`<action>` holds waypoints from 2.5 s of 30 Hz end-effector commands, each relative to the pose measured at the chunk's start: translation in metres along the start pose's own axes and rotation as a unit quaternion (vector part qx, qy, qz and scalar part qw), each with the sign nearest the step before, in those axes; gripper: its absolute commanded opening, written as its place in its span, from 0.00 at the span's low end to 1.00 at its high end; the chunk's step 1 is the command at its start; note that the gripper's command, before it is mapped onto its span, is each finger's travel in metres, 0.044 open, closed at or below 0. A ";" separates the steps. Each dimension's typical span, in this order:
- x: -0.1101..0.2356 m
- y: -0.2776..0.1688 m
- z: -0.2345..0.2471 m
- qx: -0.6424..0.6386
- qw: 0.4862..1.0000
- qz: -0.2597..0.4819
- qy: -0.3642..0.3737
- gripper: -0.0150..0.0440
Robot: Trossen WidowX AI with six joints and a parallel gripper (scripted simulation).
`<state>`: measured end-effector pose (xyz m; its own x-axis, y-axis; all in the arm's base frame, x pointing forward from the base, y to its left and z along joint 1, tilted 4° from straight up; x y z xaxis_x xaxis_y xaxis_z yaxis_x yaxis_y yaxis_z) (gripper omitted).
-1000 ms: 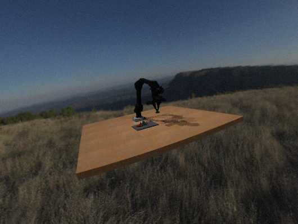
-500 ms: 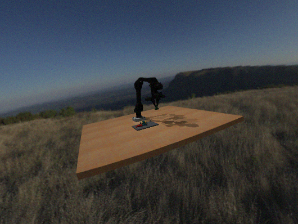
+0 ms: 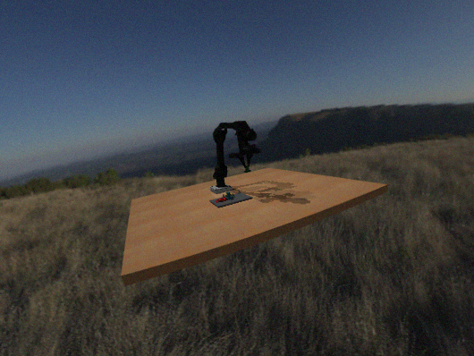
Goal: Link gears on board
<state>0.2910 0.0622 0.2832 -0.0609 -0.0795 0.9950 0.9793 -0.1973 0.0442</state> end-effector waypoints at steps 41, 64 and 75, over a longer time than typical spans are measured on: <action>-0.069 0.013 -0.100 0.000 1.000 0.002 -0.007 0.25; -0.077 0.010 -0.115 -0.133 0.991 0.001 -0.008 0.25; -0.076 0.010 -0.115 -0.290 0.957 0.000 -0.008 0.25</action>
<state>0.2832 -0.0465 0.1972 -0.0541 -0.0612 0.9967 0.7756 -0.6312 0.0033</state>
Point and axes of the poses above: the point midway between the two fingers, 35 mm back from their tips, its own x axis back along the fingers, its own z axis across the jaws, y = z × x, the point moved 9 cm from there along x, back along the fingers, and after that the axes turned 5 degrees about -x, right-handed, at the moved point
